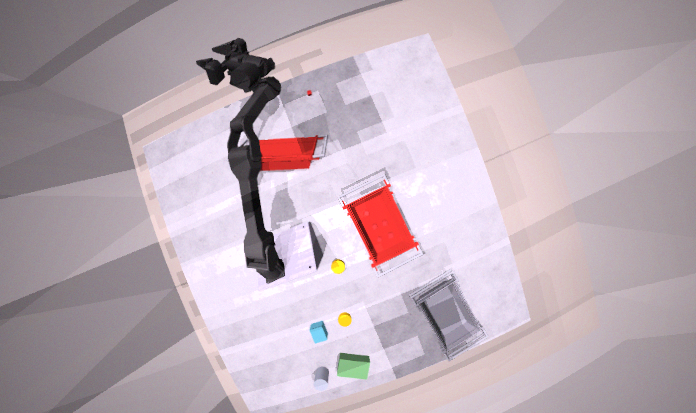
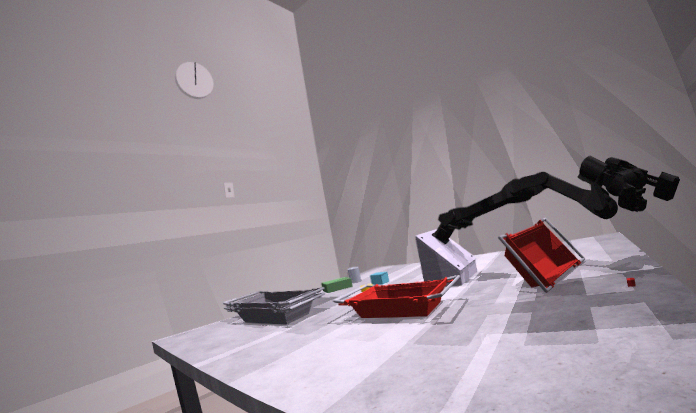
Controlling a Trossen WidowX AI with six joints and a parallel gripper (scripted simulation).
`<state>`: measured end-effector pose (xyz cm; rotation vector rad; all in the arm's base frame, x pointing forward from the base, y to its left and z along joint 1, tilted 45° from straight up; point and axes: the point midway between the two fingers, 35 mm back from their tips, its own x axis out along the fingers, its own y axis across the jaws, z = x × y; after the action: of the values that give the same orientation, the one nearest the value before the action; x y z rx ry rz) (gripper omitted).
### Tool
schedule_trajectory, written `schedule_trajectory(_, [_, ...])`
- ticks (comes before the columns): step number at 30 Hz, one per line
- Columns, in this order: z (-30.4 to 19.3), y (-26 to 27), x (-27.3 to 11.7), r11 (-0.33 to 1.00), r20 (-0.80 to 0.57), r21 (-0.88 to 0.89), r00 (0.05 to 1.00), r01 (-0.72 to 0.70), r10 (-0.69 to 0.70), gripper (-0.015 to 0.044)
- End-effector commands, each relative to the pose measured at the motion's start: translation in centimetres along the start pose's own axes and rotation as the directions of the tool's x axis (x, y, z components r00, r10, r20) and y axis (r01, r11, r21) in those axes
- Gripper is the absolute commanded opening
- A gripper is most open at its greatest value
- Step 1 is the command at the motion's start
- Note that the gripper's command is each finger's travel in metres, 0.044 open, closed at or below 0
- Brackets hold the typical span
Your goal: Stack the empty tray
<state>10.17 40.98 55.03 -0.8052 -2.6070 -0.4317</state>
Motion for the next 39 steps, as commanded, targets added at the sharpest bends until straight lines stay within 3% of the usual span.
schedule_trajectory(1, [0.0,0.0,0.0,1.0,0.0,0.0,1.0,0.0,0.0,0.0374])
schedule_trajectory(8, [0.0,0.0,0.0,1.0,0.0,0.002,1.0,-0.003,0.003,0.019])
schedule_trajectory(12, [-0.3,1.2,-1.4,0.994,0.008,0.075,0.997,-0.076,0.075,0.0085])
schedule_trajectory(18, [-0.2,4.9,-5.0,0.912,0.024,0.341,0.972,-0.228,0.234,0.0083])
schedule_trajectory(23, [0.6,9.6,-11.7,0.626,0.067,0.681,0.884,-0.38,0.463,0.0083])
schedule_trajectory(28, [2.0,12.7,-19.8,0.23,0.134,0.901,0.739,-0.368,0.66,0.0083])
schedule_trajectory(33, [3.6,13.6,-28.4,-0.142,0.217,0.974,0.557,-0.175,0.802,0.0083])
schedule_trajectory(39, [6.5,11.9,-38.7,-0.427,0.346,0.871,0.316,0.241,0.883,0.0083])
